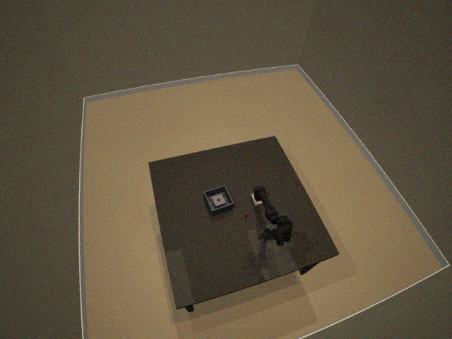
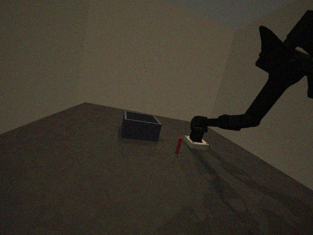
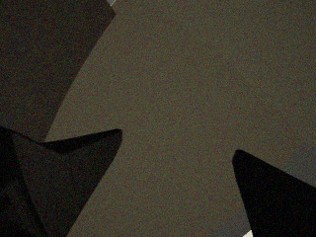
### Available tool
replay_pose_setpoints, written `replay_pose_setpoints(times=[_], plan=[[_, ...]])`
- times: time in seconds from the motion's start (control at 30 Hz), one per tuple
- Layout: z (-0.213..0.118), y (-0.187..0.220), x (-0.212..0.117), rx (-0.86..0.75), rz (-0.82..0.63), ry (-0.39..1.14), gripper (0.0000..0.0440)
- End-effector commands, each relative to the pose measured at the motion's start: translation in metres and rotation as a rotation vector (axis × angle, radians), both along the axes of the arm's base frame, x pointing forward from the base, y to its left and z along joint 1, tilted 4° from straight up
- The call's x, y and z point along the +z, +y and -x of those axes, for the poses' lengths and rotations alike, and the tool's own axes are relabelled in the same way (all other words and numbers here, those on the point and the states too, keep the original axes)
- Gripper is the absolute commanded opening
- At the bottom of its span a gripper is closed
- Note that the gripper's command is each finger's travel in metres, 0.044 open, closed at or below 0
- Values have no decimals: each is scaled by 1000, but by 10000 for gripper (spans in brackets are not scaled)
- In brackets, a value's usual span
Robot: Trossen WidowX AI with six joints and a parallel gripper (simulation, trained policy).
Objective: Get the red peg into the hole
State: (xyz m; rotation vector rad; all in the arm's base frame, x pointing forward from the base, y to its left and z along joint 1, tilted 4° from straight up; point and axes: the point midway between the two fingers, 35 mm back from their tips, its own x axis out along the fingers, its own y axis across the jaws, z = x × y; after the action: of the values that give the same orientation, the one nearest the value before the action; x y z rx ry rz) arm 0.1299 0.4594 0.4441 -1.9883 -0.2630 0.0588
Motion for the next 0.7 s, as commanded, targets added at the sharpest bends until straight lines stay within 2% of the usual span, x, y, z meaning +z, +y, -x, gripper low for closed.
replay_pose_setpoints(times=[0.0, 0.07, 0.67], plan=[[3, -2, 6, 16, -19, -7, 420], [10, -9, 21, 48, -80, -17, 440], [63, -88, 124, 309, -646, -78, 440]])
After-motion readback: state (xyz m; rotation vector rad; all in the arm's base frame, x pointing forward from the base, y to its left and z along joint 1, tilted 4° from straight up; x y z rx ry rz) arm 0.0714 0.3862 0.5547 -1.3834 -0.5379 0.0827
